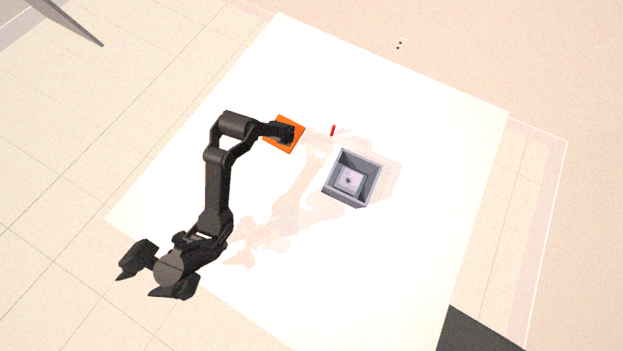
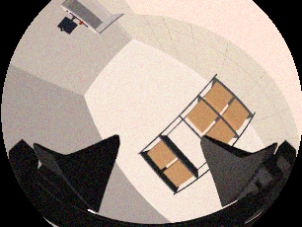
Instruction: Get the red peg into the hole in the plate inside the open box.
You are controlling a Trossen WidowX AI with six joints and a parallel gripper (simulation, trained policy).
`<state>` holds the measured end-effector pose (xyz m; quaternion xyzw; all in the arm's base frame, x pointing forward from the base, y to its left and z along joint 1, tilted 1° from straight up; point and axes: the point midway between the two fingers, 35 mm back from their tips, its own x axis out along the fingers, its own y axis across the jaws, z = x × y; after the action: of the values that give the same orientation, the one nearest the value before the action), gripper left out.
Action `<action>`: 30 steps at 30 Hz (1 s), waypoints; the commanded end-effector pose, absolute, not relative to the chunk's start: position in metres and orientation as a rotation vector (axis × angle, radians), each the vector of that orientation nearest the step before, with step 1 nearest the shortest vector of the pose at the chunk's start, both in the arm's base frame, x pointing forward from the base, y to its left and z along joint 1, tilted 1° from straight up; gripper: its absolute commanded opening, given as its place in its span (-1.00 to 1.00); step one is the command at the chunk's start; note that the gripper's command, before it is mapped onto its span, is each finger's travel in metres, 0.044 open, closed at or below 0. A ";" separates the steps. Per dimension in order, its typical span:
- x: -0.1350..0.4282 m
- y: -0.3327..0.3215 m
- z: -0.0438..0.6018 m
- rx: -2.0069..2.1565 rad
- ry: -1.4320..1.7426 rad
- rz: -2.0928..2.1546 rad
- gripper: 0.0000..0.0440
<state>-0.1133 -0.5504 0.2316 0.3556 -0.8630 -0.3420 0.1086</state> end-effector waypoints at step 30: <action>0.162 -0.489 0.380 1.737 -2.013 -0.692 1.00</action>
<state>0.1331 -0.5065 0.3627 0.5873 -0.7442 -0.2589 0.1850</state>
